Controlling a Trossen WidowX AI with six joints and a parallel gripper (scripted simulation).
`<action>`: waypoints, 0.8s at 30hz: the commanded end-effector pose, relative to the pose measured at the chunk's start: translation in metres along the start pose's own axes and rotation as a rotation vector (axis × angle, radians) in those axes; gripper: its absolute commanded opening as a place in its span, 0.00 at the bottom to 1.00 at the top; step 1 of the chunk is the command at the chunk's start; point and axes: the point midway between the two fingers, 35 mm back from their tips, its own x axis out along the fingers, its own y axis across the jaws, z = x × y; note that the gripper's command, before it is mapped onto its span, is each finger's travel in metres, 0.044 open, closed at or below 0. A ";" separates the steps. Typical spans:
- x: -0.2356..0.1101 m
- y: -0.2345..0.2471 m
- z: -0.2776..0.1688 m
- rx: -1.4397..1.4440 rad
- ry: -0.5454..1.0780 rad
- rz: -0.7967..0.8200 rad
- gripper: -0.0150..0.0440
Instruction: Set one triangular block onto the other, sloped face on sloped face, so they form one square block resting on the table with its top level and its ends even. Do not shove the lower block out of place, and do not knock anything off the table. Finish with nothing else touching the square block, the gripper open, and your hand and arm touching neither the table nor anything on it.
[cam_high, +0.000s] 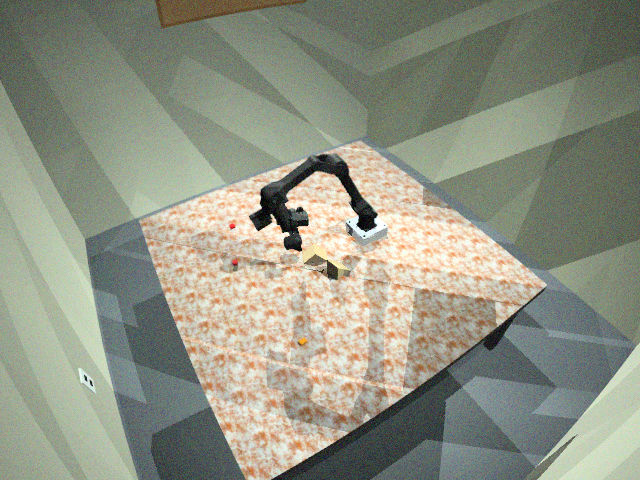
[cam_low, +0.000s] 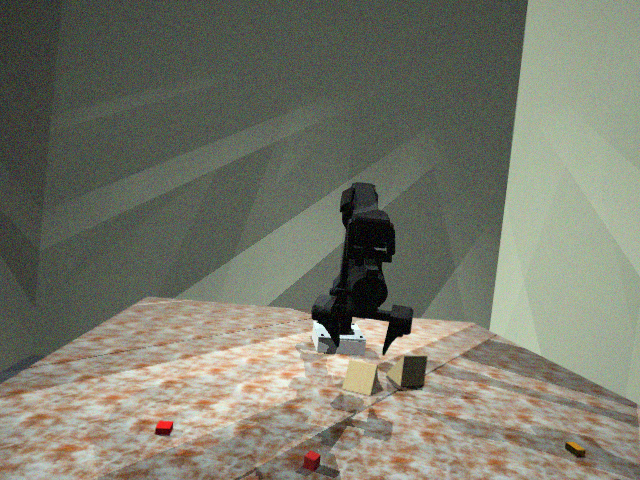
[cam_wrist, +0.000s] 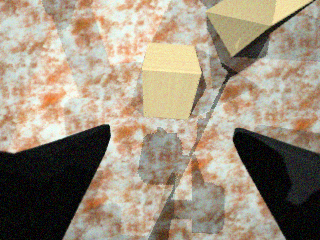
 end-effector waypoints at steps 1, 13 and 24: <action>-0.001 0.002 -0.001 0.028 -0.120 -0.049 1.00; 0.052 0.000 0.005 0.036 -0.192 -0.030 1.00; 0.097 0.001 0.019 0.044 -0.254 -0.011 1.00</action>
